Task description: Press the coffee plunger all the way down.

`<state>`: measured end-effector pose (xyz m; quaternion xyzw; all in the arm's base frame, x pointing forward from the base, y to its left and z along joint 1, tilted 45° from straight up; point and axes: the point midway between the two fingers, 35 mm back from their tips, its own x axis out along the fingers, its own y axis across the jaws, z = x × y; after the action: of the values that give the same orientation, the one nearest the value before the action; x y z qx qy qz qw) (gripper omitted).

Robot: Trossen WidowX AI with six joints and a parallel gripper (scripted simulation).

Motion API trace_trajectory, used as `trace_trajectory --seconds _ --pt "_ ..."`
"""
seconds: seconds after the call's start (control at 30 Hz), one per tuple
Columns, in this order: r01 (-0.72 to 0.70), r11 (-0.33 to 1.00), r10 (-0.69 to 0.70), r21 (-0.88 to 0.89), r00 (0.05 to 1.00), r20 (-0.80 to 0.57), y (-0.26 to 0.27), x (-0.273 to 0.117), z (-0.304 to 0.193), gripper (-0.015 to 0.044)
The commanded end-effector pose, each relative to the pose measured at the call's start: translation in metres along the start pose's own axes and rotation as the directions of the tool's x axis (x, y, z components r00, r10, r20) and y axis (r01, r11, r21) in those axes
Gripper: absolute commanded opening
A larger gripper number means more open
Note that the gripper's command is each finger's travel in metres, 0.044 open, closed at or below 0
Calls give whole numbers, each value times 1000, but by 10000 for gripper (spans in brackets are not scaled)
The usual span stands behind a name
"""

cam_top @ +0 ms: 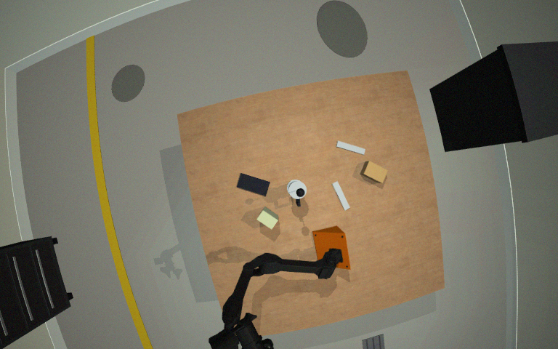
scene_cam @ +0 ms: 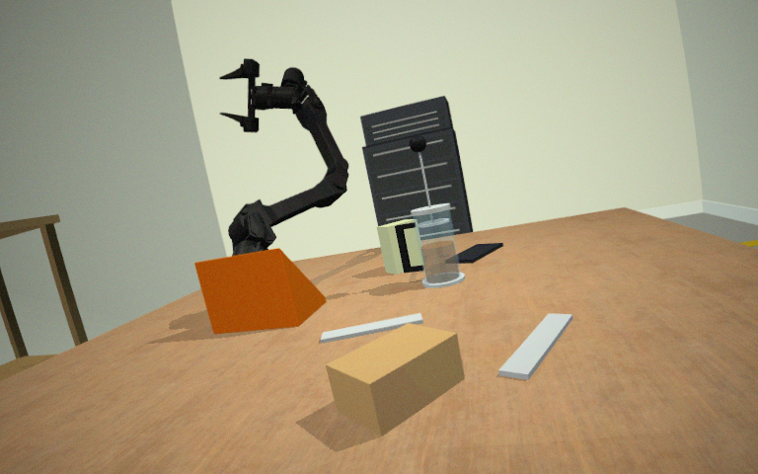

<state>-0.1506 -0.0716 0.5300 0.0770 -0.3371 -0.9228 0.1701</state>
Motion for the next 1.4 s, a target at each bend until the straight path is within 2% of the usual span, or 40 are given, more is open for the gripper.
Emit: trace_trajectory --seconds 0.0,0.17,0.3,0.5,0.63,0.83,0.97,1.13,1.27,1.37 --pt "-174 980 150 -98 965 -216 33 16 -54 440" --pt "-354 924 269 -146 871 -411 61 13 -106 440" --pt "-514 844 352 -153 746 -566 84 2 -151 440" --pt "-787 615 442 -48 394 -806 116 -44 -236 440" --pt "-842 540 440 14 267 -857 121 -66 -261 440" --pt "-928 261 376 266 -156 -913 122 -143 -321 440" --pt "-876 74 272 476 -441 -855 109 -205 -349 440" --pt "-667 -108 74 737 -745 -663 74 -280 -364 440" --pt "-403 -179 -96 897 -901 -424 36 -333 -359 440" --pt "-147 -183 -216 972 -958 -186 3 -366 -349 440"
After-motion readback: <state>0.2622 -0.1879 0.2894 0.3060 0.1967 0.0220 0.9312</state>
